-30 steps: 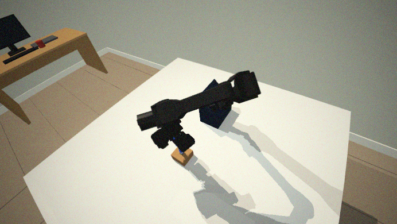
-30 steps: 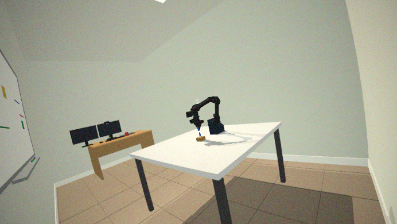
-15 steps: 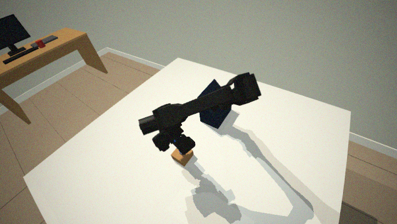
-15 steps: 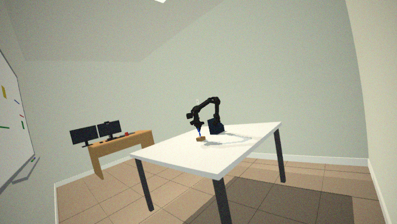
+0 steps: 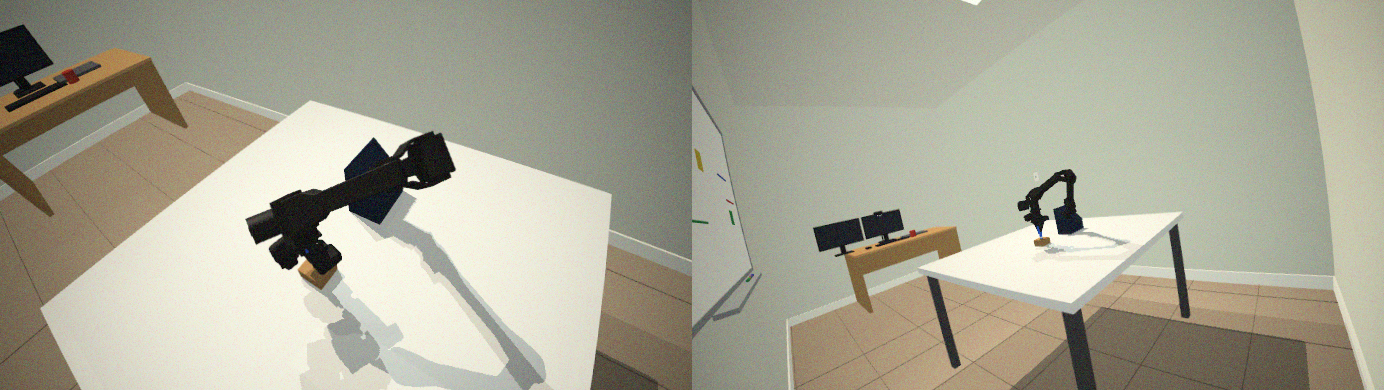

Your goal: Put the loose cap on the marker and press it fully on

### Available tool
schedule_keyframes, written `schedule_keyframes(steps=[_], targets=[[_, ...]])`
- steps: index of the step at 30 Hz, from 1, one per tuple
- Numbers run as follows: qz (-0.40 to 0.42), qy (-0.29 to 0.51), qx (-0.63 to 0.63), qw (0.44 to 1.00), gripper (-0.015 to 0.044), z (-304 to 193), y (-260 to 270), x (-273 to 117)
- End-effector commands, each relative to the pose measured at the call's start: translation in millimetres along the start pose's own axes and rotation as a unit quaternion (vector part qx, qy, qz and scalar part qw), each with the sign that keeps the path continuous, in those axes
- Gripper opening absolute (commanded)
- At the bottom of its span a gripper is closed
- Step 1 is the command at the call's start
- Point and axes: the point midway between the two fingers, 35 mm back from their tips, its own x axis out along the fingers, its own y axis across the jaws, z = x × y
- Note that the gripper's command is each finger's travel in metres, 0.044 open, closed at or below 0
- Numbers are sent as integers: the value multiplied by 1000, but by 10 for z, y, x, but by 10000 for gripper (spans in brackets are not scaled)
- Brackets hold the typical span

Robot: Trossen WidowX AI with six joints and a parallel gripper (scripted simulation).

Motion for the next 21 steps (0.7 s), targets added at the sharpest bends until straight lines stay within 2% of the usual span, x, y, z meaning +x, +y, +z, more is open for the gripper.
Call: schedule_keyframes(steps=[1, 14, 21], targets=[[0, 1, 3, 1000, 0, -9, -2, 78], [0, 1, 3, 1000, 0, -13, 1, 131], [-1, 1, 0, 1000, 184, -14, -3, 124]])
